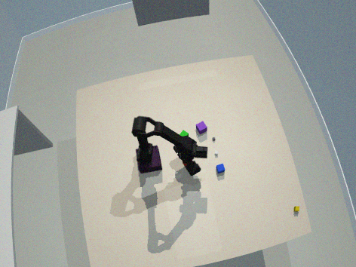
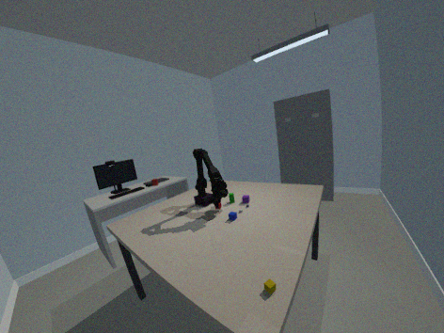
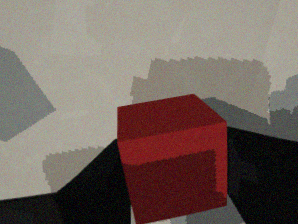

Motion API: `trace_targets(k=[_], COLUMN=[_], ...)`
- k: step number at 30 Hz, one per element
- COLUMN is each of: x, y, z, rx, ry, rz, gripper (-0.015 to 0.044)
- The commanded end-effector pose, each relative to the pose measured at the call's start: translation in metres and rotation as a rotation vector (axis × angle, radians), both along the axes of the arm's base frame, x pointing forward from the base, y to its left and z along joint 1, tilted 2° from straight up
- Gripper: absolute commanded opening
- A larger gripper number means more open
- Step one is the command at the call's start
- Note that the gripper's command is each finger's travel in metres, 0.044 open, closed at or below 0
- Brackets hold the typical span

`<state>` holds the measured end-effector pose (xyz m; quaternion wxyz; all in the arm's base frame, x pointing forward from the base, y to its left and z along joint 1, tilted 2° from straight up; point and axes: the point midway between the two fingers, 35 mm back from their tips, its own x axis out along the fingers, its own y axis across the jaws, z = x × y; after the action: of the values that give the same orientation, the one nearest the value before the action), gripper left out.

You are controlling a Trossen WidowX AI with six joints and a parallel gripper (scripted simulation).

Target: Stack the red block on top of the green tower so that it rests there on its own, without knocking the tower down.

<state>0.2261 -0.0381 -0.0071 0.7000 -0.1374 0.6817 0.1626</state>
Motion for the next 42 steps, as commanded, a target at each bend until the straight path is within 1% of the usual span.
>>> trace_targets(k=[1, 13, 17, 25, 42], x=[0.004, 0.001, 0.000, 0.002, 0.013], y=[-0.002, -0.004, -0.005, -0.002, 0.066], z=[0.021, 0.088, 0.103, 0.104, 0.107], rx=[-0.007, -0.007, -0.007, -0.007, -0.003], ry=[-0.021, -0.021, -0.021, -0.021, -0.021], rz=[-0.002, -0.002, -0.002, -0.002, -0.002], gripper=[0.0000, 0.0000, 0.0000, 0.0000, 0.0000])
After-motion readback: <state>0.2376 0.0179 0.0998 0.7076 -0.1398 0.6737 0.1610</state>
